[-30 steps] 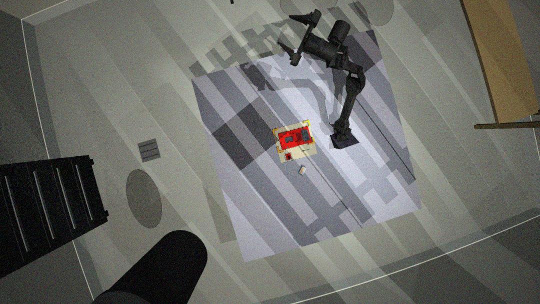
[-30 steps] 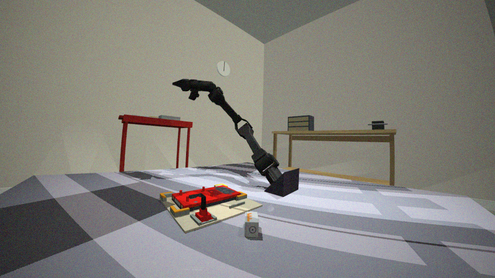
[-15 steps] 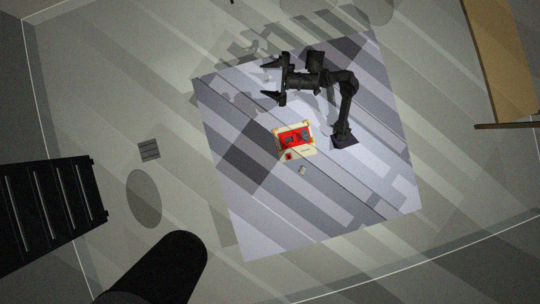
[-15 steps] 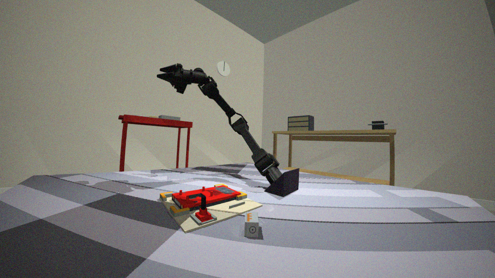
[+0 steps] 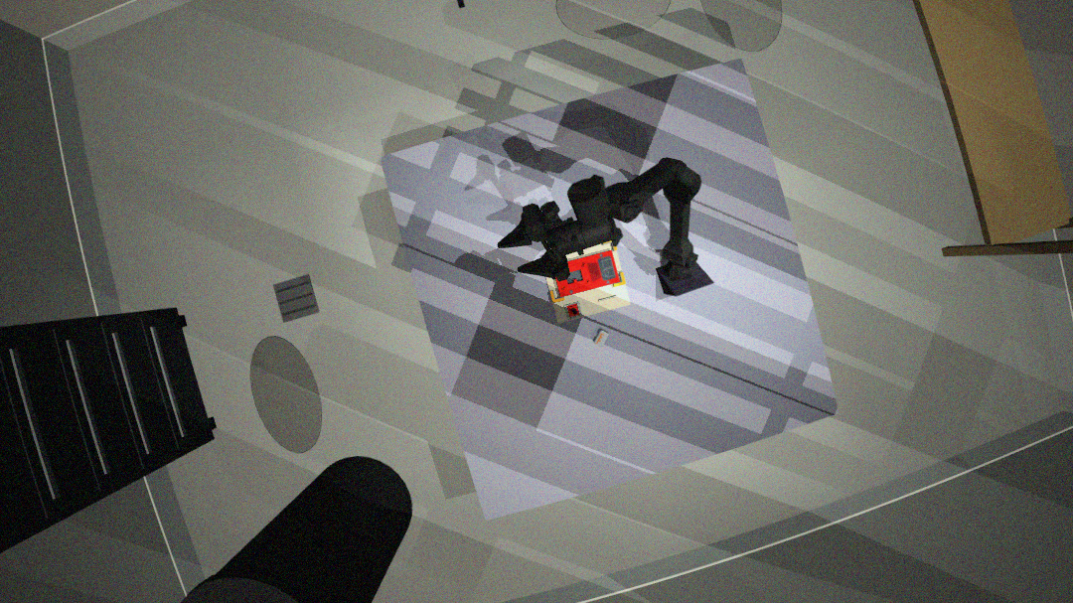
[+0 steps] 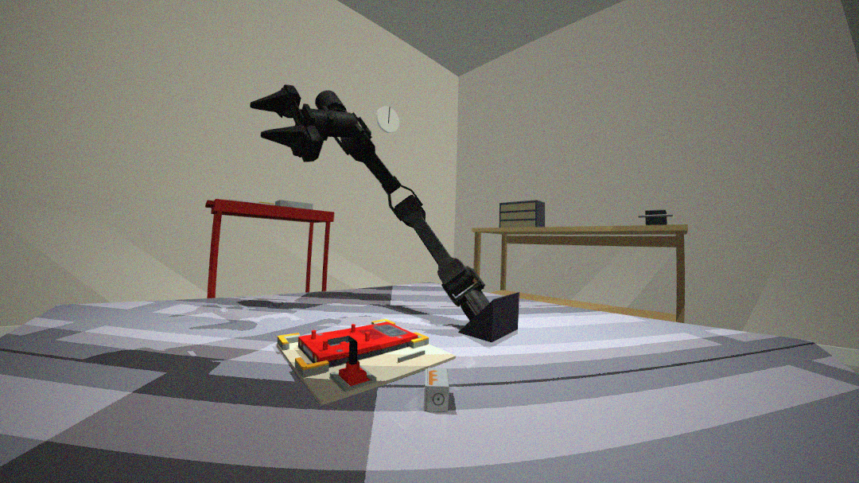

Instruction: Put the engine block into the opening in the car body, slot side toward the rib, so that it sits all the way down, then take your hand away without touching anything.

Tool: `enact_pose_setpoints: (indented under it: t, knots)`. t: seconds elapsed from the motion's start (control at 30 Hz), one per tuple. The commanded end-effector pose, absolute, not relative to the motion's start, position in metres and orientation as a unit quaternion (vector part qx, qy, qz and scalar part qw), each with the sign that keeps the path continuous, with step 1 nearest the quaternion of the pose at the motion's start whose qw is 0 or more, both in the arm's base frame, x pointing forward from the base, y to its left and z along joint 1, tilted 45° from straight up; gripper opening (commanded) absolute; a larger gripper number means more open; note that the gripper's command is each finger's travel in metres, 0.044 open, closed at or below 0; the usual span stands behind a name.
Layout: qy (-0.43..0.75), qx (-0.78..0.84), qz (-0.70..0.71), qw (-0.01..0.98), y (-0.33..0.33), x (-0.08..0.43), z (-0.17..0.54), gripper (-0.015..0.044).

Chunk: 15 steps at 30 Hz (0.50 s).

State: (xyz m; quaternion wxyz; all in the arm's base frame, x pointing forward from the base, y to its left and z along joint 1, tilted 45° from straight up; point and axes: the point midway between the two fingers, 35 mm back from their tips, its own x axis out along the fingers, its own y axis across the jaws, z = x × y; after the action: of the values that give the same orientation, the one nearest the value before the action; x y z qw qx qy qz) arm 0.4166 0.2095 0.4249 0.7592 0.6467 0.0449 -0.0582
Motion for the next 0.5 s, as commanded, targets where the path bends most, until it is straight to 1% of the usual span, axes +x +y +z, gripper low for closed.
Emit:
enact_pose_setpoints:
  t: [0.0, 0.23, 0.47]
  knots:
    - [0.089, 0.617, -0.084, 0.777, 0.225, 0.423, 0.386, 0.0440]
    - [0.167, 0.551, -0.137, 0.806, 0.247, 0.429, 0.312, 0.0440]
    - [0.240, 0.476, -0.191, 0.824, 0.259, 0.423, 0.241, 0.0440]
